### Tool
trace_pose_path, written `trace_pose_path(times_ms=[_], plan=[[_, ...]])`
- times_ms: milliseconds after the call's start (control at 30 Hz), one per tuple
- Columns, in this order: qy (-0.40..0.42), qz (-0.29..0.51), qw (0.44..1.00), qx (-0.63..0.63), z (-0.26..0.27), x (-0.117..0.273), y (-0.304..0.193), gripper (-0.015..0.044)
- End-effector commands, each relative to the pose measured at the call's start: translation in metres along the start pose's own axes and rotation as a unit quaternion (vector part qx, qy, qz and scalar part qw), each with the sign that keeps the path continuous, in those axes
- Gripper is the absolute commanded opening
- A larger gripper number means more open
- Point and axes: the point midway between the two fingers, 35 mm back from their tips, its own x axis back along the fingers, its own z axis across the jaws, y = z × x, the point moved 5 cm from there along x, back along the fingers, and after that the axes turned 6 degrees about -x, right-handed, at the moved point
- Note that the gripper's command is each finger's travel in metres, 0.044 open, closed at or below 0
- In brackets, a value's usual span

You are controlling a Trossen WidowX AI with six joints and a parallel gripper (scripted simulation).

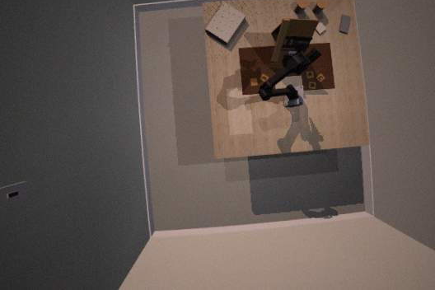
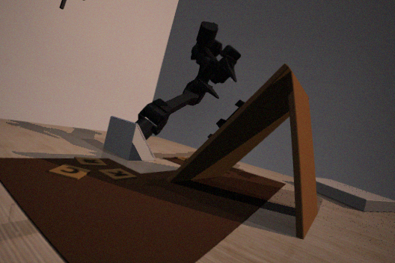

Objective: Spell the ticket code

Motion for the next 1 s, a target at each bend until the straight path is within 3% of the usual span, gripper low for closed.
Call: trace_pose_path(times_ms=[0,300,600,967], plan=[[0.069,-0.007,0.997,-0.038,0.016,-0.027,0.014,0.0340],[0.232,0.020,0.966,-0.116,0.072,-0.079,0.052,0.0340],[0.356,0.099,0.915,-0.162,0.146,-0.100,0.080,0.0340],[0.382,0.127,0.900,-0.169,0.170,-0.098,0.084,0.0340]])
